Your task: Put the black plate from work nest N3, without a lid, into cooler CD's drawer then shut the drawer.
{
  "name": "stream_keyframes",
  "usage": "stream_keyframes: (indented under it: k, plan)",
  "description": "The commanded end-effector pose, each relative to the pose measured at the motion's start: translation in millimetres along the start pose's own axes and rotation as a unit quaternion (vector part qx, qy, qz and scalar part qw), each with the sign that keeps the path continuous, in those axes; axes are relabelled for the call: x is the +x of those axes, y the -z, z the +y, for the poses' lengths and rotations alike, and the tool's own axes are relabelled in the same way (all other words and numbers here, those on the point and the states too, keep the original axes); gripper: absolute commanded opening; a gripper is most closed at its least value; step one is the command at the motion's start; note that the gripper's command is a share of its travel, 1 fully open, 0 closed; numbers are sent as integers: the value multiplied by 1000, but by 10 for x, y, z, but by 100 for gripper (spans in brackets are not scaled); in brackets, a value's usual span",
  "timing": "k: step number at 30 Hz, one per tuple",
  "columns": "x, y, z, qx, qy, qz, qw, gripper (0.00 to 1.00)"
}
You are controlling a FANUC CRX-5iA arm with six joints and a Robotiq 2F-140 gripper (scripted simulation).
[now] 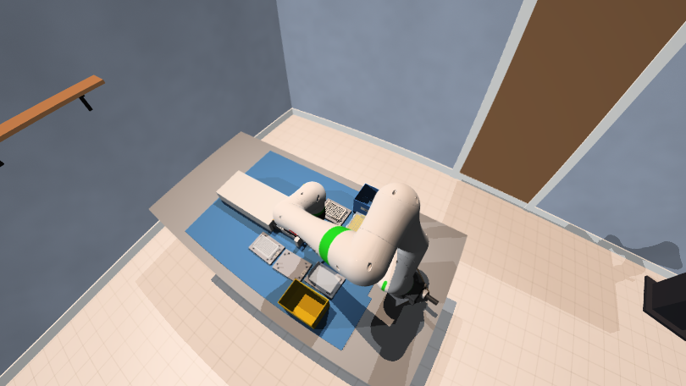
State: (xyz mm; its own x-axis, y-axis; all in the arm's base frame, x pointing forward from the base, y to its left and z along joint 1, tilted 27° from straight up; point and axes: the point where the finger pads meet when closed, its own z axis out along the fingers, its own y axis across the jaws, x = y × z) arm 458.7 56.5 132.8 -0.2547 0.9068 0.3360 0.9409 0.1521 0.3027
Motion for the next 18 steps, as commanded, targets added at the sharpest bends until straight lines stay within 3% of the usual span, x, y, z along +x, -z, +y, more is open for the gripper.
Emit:
stream_keyframes:
  k: [1, 18]
  plan:
    - [-1, 2, 2, 0, 0, 0, 1000, 0]
    - [-1, 2, 28, 0, 0, 0, 1000, 0]
